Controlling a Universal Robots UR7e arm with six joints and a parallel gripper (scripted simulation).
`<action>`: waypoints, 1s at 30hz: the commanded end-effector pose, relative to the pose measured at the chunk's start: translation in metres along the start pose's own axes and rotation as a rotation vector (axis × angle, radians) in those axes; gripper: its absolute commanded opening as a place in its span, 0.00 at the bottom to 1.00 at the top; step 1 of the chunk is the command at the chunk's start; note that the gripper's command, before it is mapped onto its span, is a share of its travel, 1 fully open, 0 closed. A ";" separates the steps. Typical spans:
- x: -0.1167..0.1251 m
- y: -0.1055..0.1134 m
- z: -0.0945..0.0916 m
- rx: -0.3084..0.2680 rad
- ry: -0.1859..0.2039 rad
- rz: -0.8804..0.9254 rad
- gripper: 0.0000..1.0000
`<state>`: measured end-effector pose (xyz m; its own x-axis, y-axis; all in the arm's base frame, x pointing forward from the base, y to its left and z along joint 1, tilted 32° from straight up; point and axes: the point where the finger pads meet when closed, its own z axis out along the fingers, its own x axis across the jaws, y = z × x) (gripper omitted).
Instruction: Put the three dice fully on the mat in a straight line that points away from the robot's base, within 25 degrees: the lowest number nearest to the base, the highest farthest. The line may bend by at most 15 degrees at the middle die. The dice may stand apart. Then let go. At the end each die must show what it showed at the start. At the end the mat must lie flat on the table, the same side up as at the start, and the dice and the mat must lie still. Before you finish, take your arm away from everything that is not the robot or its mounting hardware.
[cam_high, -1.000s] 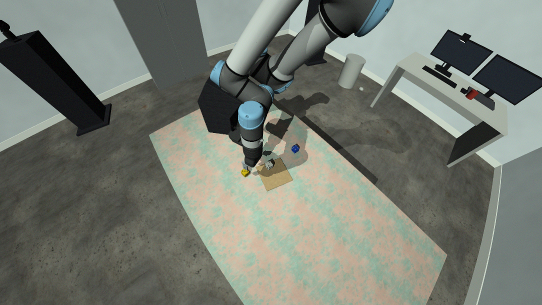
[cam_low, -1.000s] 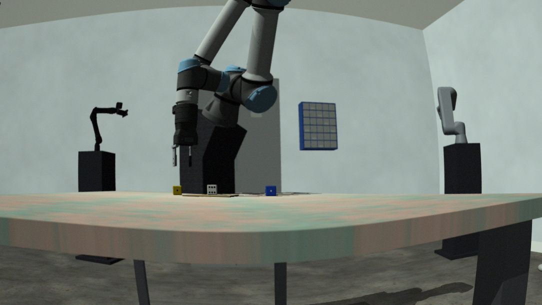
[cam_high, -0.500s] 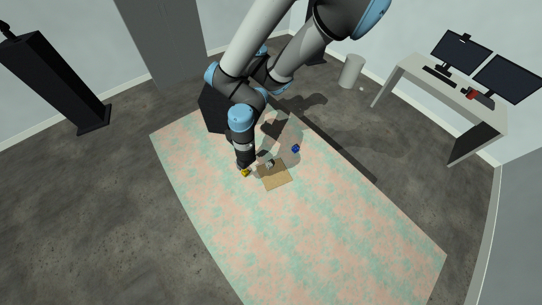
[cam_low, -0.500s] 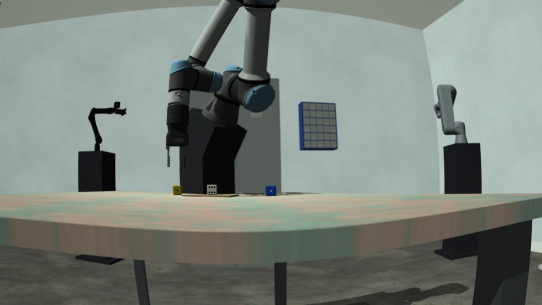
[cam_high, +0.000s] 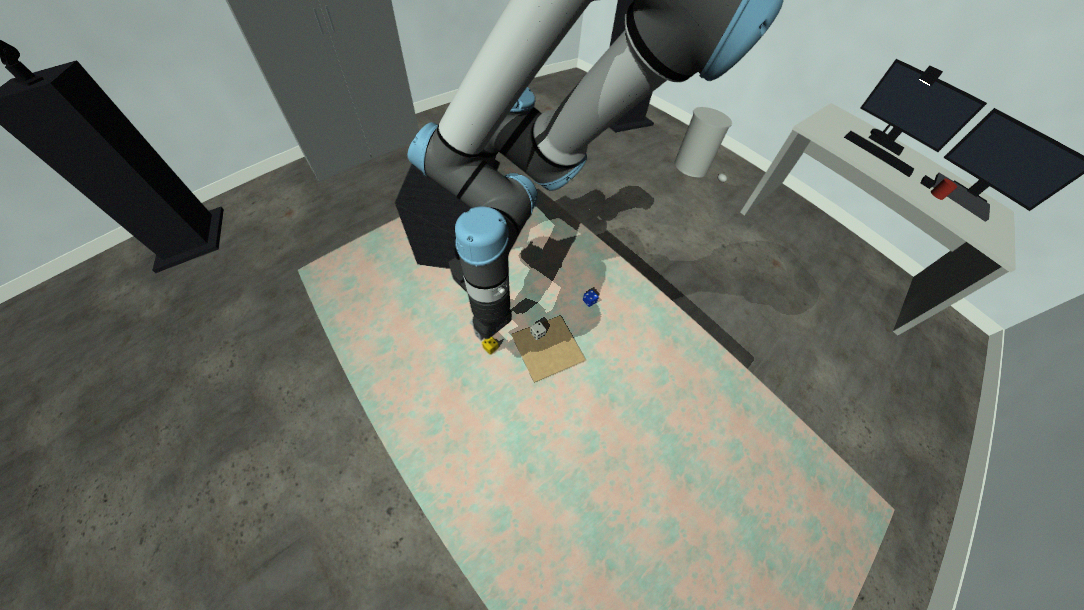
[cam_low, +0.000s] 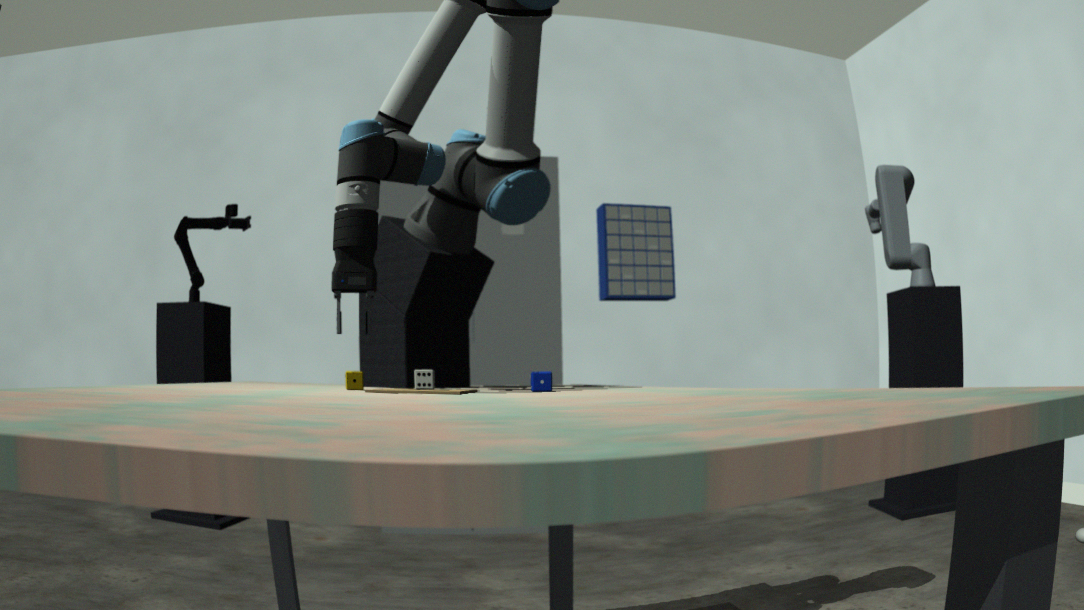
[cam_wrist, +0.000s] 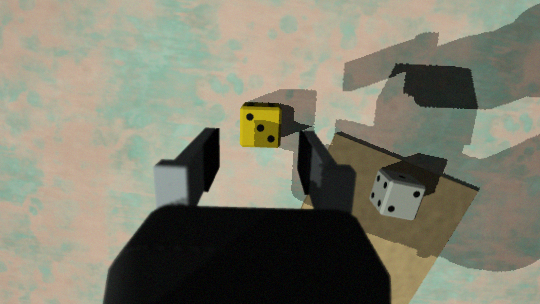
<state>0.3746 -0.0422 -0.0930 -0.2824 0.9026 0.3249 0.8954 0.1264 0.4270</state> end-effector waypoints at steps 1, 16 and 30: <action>0.000 0.000 0.000 -0.001 -0.001 0.000 0.87; 0.000 0.000 0.000 -0.001 -0.001 0.000 0.87; 0.000 0.000 0.003 -0.001 -0.001 0.000 0.87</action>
<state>0.3750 -0.0418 -0.0939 -0.2824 0.9027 0.3247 0.8953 0.1265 0.4271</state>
